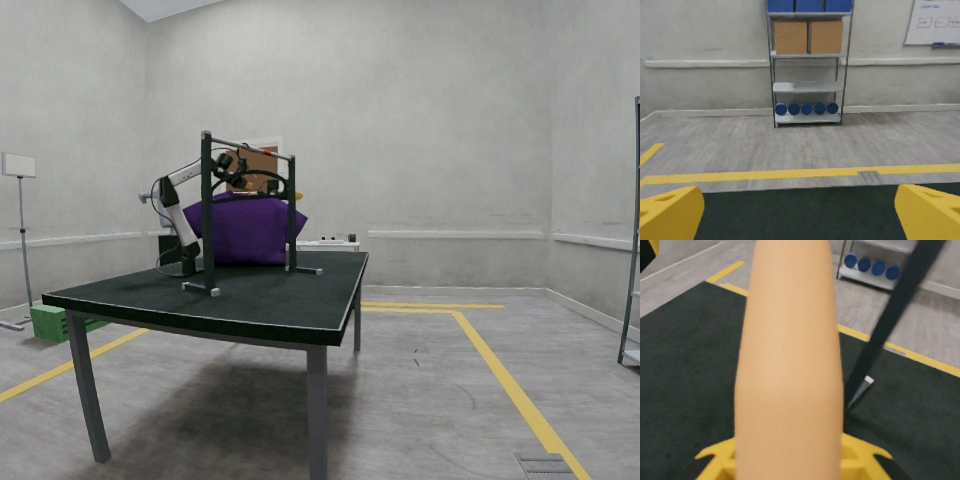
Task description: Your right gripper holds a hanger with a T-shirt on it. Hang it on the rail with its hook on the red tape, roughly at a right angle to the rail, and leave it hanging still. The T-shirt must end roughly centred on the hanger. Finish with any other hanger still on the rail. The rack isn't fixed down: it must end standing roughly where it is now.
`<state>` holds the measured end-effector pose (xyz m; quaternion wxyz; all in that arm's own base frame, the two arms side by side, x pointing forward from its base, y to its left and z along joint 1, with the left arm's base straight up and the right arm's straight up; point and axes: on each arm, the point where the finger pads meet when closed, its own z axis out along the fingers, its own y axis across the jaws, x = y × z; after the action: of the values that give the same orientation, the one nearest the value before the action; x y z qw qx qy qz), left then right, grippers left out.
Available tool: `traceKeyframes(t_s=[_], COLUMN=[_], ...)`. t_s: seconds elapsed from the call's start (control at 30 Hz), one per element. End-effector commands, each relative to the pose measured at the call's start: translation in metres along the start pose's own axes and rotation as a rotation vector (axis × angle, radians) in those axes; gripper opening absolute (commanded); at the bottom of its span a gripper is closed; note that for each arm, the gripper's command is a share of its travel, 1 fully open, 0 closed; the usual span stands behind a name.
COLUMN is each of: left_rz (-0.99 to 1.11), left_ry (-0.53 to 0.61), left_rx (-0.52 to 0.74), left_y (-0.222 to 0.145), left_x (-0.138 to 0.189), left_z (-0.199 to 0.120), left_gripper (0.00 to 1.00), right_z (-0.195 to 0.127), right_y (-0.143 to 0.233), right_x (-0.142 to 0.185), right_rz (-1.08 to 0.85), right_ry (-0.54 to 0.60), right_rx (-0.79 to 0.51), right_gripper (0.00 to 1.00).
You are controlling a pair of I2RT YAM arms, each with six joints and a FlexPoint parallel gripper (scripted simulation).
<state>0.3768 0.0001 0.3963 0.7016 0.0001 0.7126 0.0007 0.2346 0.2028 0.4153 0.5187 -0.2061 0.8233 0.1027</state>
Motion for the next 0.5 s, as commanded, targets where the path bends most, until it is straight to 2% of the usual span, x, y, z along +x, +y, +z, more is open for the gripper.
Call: traceKeyframes(t_s=[0.0,0.3,0.47], left_rz=[-0.001,-0.001,-0.001], left_ry=[-0.015,-0.015,-0.015], left_rx=[0.001,0.001,0.001], left_y=[0.000,0.000,0.000], left_x=[-0.006,-0.006,-0.006], left_z=[-0.001,-0.001,-0.001], left_gripper=[1.00,1.00,1.00], right_z=[-0.032,-0.061,-0.069], right_y=[-0.017,-0.059,-0.068], right_x=[-0.001,0.013,0.014], right_rz=[-0.025,-0.011,-0.014], right_ry=[-0.058,-0.072,-0.088], right_rx=[-0.131,-0.126,-0.131], right_gripper=[0.00,0.00,0.00])
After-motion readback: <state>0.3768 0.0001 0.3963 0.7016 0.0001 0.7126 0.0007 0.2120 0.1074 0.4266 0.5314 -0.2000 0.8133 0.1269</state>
